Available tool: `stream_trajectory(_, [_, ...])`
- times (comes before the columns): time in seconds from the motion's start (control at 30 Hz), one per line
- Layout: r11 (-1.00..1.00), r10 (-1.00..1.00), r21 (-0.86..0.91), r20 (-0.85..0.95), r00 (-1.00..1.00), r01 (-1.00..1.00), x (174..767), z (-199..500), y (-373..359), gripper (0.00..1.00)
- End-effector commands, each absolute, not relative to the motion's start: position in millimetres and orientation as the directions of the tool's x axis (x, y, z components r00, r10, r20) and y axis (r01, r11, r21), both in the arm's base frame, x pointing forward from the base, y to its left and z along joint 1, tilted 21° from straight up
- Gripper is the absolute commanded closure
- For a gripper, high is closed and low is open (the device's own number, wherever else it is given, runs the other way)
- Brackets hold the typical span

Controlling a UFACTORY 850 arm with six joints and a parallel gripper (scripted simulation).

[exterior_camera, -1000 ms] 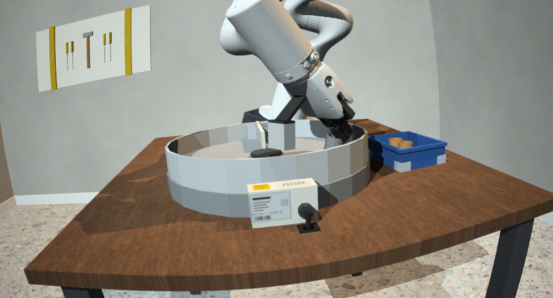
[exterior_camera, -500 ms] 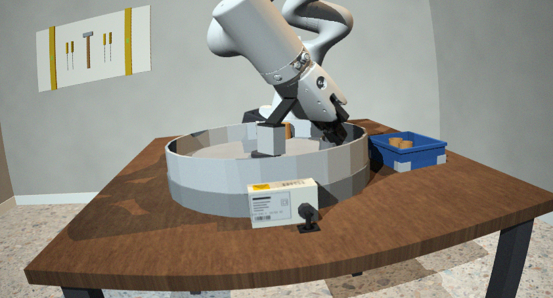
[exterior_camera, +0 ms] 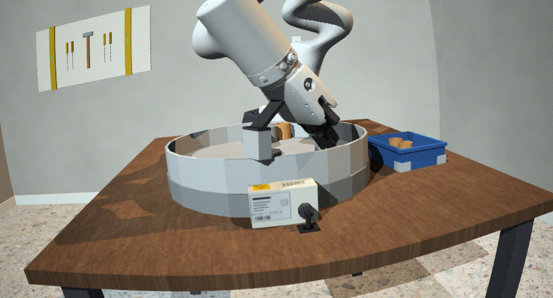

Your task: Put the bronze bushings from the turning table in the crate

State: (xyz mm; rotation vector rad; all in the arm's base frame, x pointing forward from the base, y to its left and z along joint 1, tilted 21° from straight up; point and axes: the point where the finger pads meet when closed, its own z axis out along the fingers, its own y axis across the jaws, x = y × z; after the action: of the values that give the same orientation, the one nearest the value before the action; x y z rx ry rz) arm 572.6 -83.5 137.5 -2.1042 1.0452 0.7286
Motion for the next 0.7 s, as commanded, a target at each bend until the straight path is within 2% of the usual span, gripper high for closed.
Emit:
stream_trajectory(0.0, [-0.456,-0.458,-0.317,-0.718,0.524,-0.832,573,139,-84,0.90])
stream_trajectory(0.33, [-0.456,-0.458,-0.317,-0.718,0.524,-0.832,573,142,-85,0.90])
stream_trajectory(0.63, [-0.456,-0.458,-0.317,-0.718,0.524,-0.832,563,187,-99,0.90])
stream_trajectory(0.67, [-0.456,-0.458,-0.317,-0.718,0.524,-0.832,563,187,-99,0.38])
